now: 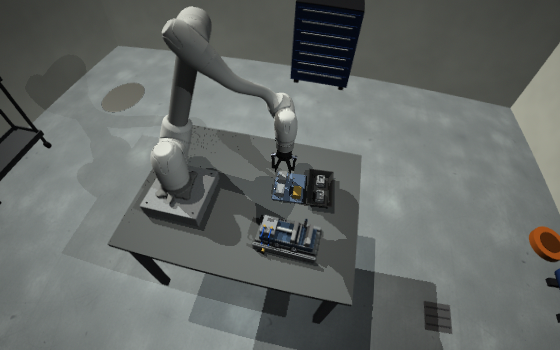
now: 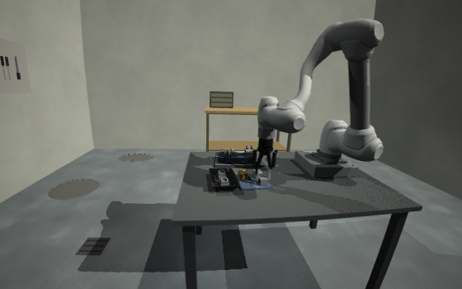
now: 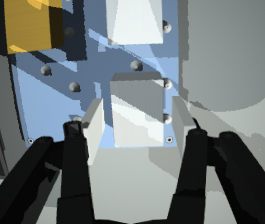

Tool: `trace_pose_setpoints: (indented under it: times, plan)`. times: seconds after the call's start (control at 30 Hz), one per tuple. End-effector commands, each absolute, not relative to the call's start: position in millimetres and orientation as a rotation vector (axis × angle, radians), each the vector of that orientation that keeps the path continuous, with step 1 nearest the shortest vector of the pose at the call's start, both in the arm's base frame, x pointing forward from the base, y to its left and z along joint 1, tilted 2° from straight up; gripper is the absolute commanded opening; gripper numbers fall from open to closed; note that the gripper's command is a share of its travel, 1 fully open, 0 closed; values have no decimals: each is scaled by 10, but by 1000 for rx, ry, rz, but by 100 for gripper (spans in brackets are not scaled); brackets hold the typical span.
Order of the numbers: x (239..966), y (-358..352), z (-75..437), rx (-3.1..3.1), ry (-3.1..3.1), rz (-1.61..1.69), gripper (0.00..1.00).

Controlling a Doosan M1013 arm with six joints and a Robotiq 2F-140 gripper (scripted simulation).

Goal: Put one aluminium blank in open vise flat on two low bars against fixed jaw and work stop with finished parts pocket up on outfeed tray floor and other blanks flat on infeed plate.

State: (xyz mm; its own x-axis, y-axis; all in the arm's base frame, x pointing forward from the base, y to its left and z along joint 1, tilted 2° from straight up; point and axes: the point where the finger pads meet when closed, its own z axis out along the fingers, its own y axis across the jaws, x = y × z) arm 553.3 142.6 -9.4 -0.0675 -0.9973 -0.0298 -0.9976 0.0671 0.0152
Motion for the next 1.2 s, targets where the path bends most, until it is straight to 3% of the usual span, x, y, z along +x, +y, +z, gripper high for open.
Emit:
trace_pose_setpoints:
  times: [0.0, 0.57, 0.6, 1.17]
  plan:
    - [5519, 1445, -118, -2135, 2287, 55, 40]
    - [5519, 1445, -118, -2135, 2287, 55, 40]
    - [5519, 1445, -118, -2135, 2287, 55, 0]
    - [5519, 1445, -118, -2135, 2287, 55, 0]
